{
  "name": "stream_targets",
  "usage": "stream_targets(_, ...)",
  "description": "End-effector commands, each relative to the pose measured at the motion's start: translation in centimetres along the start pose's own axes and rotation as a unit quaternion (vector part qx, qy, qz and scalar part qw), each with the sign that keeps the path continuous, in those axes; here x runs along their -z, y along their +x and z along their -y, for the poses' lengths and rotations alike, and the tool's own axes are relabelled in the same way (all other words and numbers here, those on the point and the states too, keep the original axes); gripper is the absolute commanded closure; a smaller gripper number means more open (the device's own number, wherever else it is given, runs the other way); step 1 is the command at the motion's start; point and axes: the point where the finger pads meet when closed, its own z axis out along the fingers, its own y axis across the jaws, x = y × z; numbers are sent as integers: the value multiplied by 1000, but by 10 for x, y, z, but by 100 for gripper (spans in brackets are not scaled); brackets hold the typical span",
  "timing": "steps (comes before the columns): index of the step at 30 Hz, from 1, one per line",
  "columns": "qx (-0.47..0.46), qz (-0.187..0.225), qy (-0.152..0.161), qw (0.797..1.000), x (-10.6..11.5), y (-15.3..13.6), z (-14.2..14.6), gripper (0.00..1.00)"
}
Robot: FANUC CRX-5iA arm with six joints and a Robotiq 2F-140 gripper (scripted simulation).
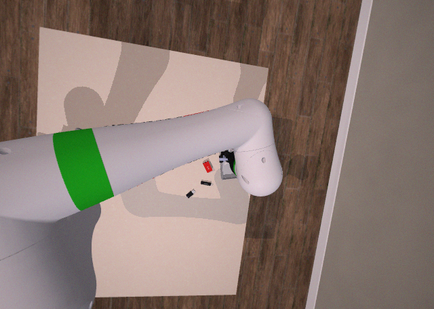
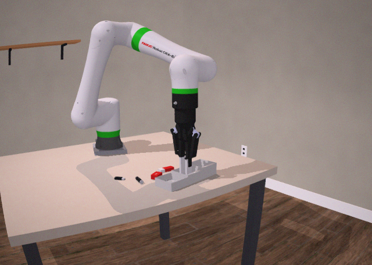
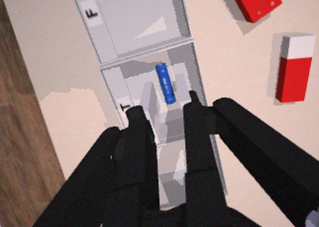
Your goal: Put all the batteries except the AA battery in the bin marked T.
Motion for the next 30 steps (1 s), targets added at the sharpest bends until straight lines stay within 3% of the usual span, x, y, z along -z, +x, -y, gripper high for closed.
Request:
stream_targets(1, 0, 0, 0, 1000, 2, 0, 0, 85)
stream_targets(19, 0, 0, 0, 1000, 22, 0, 0, 85)
stream_targets(24, 0, 0, 0, 1000, 47, 0, 0, 85)
stream_targets(29, 0, 0, 0, 1000, 47, 0, 0, 85)
stream_targets(30, 25, 0, 0, 1000, 48, 5, -7, 75)
